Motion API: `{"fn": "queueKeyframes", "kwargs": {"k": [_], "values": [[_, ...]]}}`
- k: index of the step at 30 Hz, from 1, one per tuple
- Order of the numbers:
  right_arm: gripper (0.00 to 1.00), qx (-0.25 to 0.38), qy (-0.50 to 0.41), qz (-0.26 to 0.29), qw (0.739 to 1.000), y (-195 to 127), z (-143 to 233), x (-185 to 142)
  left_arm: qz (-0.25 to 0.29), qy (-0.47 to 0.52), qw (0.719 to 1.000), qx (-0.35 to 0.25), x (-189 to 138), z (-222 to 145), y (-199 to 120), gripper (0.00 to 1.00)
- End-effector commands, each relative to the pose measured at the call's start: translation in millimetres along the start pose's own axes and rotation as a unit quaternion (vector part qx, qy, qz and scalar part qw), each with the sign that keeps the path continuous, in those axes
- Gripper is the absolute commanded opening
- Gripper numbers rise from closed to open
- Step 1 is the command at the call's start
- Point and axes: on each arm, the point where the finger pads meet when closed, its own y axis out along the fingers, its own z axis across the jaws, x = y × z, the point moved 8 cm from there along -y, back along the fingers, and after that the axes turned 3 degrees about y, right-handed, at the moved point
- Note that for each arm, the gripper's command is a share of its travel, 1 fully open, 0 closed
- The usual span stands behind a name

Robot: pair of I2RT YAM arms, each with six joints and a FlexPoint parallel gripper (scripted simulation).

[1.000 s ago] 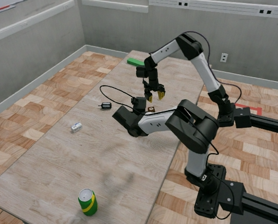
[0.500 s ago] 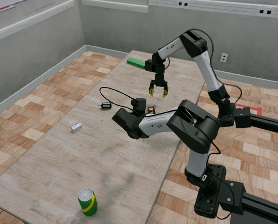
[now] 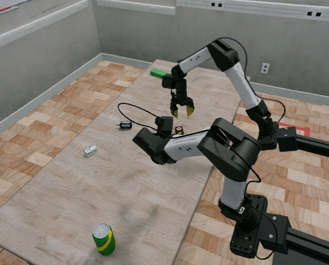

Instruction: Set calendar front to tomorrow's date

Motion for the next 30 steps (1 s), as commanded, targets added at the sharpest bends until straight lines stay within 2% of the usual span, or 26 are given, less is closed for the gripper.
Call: {"fn": "queueKeyframes", "kwargs": {"k": [1,3,5,7,14,20,22,24,26,30], "values": [[0.65,-0.065,-0.138,-0.002,0.988,6.6,10.5,-0.6,-0.015,0.018,1.000,0.011,8.7,1.8,-6.8,1.00],[0.65,-0.083,-0.190,-0.003,0.978,9.5,17.2,-2.3,-0.015,0.018,1.000,0.011,8.7,1.8,-6.8,1.00],[0.65,-0.083,-0.190,-0.003,0.978,9.5,17.2,-2.3,-0.015,0.018,1.000,0.011,8.7,1.8,-6.8,1.00],[0.65,-0.103,-0.243,-0.002,0.965,11.6,21.9,-4.0,-0.015,0.018,1.000,0.011,8.7,1.8,-6.8,1.00],[0.65,-0.166,-0.424,0.006,0.890,22.2,49.3,-13.8,-0.015,0.018,1.000,0.011,8.7,1.8,-6.8,1.00],[0.65,-0.215,-0.551,0.029,0.806,30.1,66.9,-25.2,-0.015,0.018,1.000,0.011,8.7,1.8,-6.8,1.00],[0.65,-0.215,-0.551,0.029,0.806,30.1,66.9,-25.2,-0.015,0.018,1.000,0.011,8.7,1.8,-6.8,1.00],[0.65,-0.233,-0.589,0.054,0.772,36.9,70.6,-33.2,-0.015,0.018,1.000,0.011,8.7,1.8,-6.8,1.00],[0.65,-0.243,-0.613,0.066,0.749,43.5,74.4,-38.2,-0.015,0.018,1.000,0.011,8.7,1.8,-6.8,1.00],[0.65,-0.245,-0.633,0.061,0.732,50.5,83.6,-41.3,-0.015,0.018,1.000,0.011,8.7,1.8,-6.8,1.00]]}}
